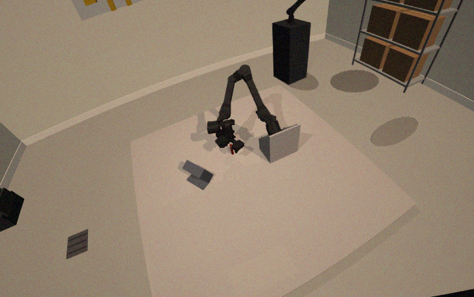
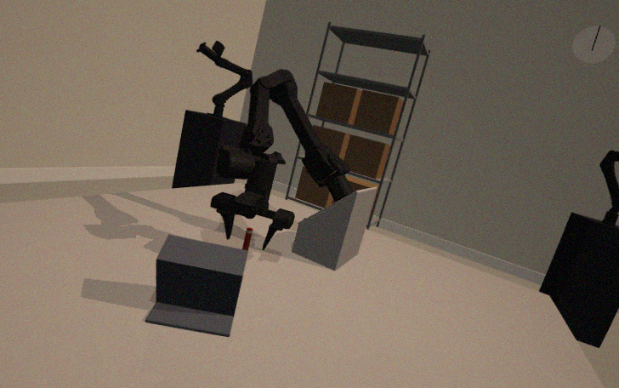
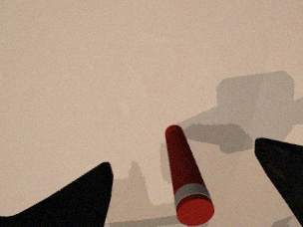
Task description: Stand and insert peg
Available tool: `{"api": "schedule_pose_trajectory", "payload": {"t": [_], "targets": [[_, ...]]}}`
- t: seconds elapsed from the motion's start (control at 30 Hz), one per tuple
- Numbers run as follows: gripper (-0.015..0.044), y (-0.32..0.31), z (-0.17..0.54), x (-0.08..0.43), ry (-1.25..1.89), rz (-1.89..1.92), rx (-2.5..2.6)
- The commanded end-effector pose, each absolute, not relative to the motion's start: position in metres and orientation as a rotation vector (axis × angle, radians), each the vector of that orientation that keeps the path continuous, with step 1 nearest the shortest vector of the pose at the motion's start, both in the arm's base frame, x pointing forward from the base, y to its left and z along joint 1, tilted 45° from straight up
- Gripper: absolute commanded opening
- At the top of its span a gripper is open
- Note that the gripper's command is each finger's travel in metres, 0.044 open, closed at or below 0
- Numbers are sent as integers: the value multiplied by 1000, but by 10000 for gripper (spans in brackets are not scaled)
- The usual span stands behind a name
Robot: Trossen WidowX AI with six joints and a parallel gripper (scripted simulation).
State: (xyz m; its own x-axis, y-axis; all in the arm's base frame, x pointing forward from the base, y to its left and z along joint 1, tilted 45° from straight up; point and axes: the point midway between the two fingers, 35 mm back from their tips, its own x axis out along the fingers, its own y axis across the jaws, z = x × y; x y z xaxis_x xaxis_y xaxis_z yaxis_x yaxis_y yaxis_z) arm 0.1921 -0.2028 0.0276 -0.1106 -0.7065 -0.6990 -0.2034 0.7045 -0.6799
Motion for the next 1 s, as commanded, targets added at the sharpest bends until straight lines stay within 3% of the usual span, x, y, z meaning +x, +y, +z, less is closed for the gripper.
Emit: {"api": "schedule_pose_trajectory", "payload": {"t": [0.0,0.37,0.67,0.97], "targets": [[361,-203,28,192,1662,-503,-742],[72,-203,28,192,1662,-503,-742],[0,-202,29,193,1662,-503,-742],[0,-184,44,199,1663,-494,-735]]}}
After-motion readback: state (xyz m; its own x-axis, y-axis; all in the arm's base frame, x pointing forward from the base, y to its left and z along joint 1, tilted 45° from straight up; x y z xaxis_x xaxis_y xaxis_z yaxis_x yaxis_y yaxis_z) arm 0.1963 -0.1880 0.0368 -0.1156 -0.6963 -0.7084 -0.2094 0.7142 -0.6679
